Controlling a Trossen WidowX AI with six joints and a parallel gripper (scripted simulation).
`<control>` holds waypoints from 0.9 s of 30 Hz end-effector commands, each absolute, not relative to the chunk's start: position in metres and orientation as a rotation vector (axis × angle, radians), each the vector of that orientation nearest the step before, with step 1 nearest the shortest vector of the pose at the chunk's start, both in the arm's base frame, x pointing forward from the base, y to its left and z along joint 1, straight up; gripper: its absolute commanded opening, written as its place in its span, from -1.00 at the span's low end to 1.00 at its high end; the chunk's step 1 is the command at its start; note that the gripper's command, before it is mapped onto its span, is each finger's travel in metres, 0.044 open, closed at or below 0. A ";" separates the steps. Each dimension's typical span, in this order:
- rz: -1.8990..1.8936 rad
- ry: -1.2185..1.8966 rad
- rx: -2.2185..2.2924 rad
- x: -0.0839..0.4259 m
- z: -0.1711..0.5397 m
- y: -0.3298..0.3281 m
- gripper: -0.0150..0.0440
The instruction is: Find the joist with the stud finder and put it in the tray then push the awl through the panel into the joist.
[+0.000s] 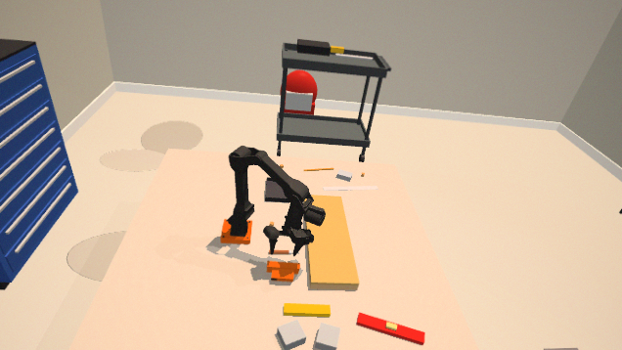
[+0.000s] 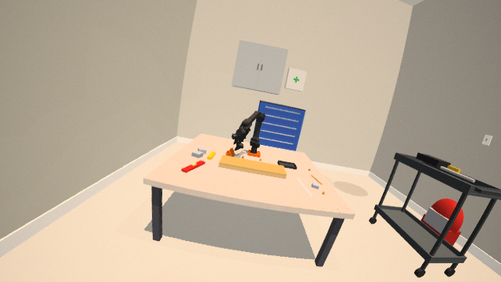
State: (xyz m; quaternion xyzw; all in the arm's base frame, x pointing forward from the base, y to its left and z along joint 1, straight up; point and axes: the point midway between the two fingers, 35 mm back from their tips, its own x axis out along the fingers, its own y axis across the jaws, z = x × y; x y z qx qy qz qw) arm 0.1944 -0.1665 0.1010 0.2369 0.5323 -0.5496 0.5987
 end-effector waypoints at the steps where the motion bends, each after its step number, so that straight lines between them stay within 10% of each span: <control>1: -0.622 1.610 0.167 0.201 0.099 -0.185 1.00; 27: 0.587 1.563 -0.588 0.198 0.092 -0.213 1.00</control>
